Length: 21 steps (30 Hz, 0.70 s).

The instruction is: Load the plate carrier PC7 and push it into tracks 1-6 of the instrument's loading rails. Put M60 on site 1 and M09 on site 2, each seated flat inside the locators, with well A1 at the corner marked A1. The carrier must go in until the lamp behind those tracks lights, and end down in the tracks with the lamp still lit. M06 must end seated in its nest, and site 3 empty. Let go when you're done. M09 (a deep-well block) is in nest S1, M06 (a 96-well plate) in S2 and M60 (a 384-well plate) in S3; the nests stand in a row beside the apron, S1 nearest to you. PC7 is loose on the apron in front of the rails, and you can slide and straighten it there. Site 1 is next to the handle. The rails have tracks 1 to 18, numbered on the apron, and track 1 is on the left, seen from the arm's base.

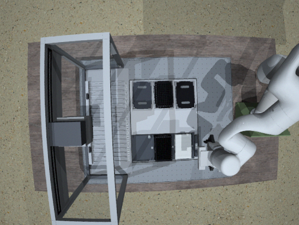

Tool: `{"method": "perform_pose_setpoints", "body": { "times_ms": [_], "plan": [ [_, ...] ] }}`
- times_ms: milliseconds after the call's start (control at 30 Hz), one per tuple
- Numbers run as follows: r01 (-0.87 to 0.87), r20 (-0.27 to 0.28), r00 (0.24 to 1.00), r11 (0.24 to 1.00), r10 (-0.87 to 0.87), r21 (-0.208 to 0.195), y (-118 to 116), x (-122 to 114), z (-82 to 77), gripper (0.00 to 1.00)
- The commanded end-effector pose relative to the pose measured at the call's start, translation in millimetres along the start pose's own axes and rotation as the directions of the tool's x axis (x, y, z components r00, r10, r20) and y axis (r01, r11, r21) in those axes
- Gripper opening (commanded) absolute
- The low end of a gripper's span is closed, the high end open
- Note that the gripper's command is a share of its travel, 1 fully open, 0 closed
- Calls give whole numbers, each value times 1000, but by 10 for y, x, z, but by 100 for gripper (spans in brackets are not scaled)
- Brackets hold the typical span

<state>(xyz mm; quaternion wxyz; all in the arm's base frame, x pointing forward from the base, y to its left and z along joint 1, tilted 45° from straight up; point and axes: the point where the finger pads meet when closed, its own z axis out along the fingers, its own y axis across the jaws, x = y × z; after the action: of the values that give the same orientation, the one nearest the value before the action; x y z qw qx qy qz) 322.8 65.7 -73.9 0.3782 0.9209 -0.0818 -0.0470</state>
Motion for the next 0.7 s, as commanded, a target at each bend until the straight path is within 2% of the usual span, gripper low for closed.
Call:
{"method": "perform_pose_setpoints", "body": {
  "times_ms": [0, 667],
  "plan": [
    [1, -3, 1000, 1000, -1, 3, -11, 7, 41, 82],
    [0, -3, 1000, 1000, 0, 3, -11, 8, 325, 82]
  ]
}}
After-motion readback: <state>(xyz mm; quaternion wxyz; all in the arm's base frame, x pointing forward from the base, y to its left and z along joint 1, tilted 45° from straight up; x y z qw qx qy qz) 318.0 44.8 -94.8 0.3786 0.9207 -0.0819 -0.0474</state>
